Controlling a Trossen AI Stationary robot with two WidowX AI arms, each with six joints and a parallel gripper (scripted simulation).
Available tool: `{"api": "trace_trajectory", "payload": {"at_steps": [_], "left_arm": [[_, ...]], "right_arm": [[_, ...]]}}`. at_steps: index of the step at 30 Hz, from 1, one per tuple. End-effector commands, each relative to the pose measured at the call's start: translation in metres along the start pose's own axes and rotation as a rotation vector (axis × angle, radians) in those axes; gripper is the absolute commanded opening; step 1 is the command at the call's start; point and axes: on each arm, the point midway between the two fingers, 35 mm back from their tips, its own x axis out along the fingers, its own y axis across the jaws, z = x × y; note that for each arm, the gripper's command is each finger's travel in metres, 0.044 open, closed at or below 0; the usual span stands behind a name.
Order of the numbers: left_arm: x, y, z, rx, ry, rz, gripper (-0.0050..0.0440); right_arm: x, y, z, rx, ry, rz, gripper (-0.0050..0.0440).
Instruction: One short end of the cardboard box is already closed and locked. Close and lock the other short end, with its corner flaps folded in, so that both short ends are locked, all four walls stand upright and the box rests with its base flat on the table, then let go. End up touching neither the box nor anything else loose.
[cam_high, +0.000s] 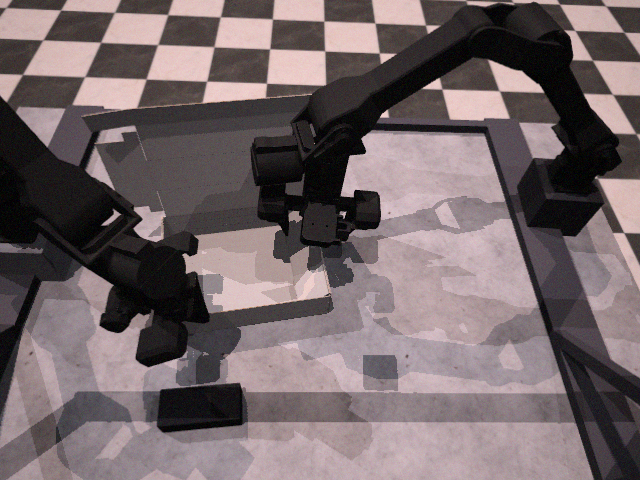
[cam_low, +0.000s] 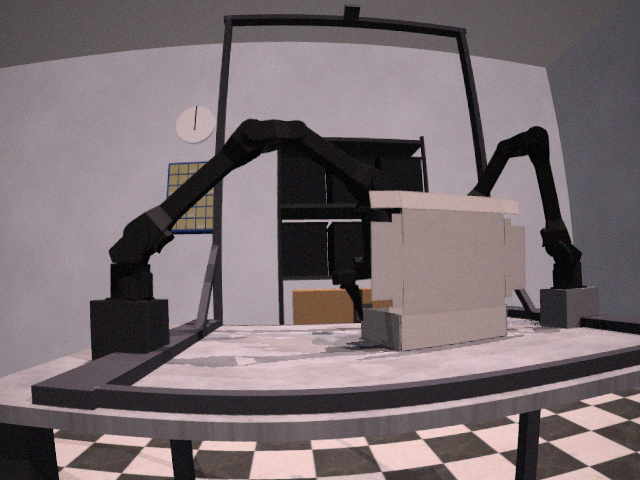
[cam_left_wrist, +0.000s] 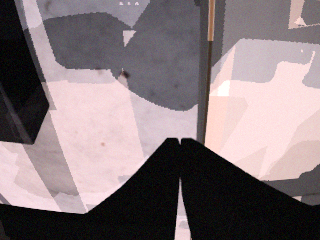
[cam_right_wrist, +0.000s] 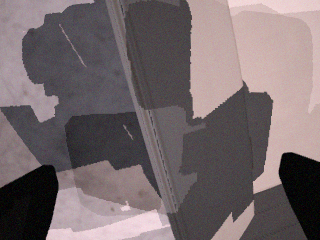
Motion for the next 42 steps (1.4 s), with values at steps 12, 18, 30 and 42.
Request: {"api": "trace_trajectory", "payload": {"at_steps": [12, 18, 30, 42], "left_arm": [[-0.0035, 0.0036, -0.0047, -0.006, 0.011, 0.016, 0.0004], [-0.0035, 0.0036, -0.0047, -0.006, 0.011, 0.016, 0.0004], [-0.0033, 0.0038, -0.0042, -0.006, 0.009, 0.017, 0.0004], [-0.003, 0.0043, -0.0032, -0.005, 0.003, 0.021, 0.0004]], "right_arm": [[0.0043, -0.0041, 0.0016, -0.003, -0.012, -0.022, 0.044], [0.0043, -0.0041, 0.0016, -0.003, -0.012, -0.022, 0.0347], [0.0043, -0.0041, 0.0016, -0.003, -0.011, -0.022, 0.0211], [0.0043, -0.0022, 0.0008, -0.002, -0.007, -0.013, 0.0144]]}}
